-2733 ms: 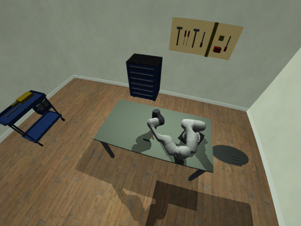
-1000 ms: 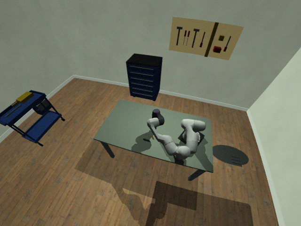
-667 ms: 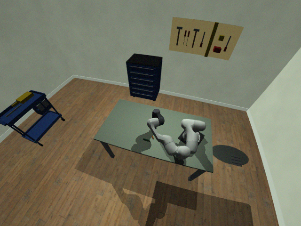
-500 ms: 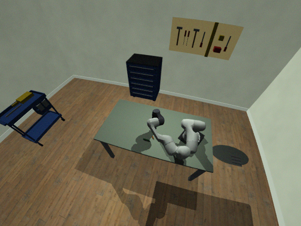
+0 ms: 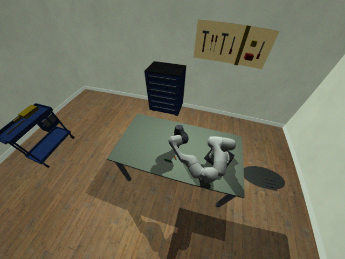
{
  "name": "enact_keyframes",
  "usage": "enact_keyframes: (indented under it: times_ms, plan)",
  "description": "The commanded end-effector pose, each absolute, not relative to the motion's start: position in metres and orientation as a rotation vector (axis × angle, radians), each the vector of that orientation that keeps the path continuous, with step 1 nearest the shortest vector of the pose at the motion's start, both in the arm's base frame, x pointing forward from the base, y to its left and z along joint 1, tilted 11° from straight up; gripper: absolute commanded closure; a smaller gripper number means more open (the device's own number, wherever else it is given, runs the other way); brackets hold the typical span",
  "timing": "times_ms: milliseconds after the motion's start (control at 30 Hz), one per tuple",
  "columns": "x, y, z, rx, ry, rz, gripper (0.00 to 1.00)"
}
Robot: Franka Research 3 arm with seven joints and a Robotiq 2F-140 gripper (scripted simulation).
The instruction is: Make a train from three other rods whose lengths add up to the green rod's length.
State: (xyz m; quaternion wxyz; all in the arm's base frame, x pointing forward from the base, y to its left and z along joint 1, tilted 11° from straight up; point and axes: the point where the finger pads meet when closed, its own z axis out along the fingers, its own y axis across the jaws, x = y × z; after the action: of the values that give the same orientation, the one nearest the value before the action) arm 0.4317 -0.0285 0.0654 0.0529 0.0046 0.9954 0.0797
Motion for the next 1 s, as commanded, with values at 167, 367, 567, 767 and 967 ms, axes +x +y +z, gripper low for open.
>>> enact_keyframes:
  times_ms: [167, 367, 567, 767, 967]
  plan:
    - [0.4338, -0.0292, 0.0595, 0.023, 3.023, 0.236, 0.97]
    - [0.4342, -0.0287, 0.056, 0.023, 3.023, 0.236, 0.97]
    - [0.4343, -0.0286, 0.0556, 0.023, 3.023, 0.236, 0.97]
    - [0.4343, -0.0286, 0.0556, 0.023, 3.023, 0.236, 0.97]
    - [0.4343, -0.0286, 0.0556, 0.023, 3.023, 0.236, 0.97]
